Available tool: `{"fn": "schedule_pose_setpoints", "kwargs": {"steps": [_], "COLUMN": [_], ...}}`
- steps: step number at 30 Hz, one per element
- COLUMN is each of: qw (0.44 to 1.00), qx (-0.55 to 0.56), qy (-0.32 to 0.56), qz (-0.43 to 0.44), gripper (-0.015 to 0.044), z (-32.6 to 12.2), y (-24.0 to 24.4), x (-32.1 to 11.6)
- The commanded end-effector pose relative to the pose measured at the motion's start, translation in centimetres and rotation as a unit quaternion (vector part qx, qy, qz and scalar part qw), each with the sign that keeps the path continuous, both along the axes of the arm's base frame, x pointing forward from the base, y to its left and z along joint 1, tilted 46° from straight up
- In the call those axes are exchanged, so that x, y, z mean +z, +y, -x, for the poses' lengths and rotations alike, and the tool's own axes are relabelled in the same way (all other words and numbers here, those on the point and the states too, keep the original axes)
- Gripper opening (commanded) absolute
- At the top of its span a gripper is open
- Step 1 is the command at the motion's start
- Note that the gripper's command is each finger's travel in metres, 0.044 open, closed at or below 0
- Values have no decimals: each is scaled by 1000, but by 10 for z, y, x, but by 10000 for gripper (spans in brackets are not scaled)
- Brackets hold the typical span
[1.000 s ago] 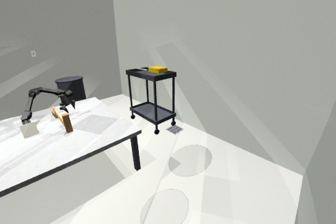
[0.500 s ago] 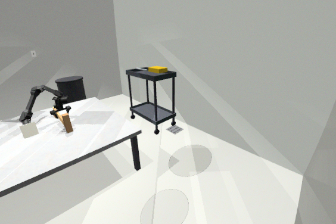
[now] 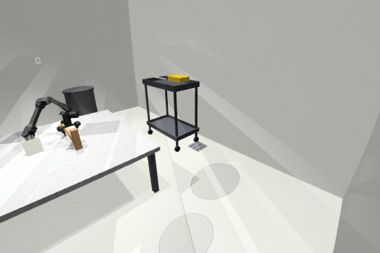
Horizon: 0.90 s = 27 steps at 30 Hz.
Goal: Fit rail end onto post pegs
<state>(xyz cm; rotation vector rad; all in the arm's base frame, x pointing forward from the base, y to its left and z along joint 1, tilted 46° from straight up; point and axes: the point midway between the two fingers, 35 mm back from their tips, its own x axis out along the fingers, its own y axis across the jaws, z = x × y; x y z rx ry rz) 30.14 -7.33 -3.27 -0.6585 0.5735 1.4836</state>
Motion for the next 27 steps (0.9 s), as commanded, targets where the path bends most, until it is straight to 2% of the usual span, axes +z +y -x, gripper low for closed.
{"fn": "schedule_pose_setpoints", "kwargs": {"steps": [1, 27], "qw": [1000, 1000], "qx": [-1, -1], "qy": [2, 2], "qz": [-2, -4], "gripper": [440, 440], "z": [0, 1], "y": [5, 35], "x": [-5, -33]}}
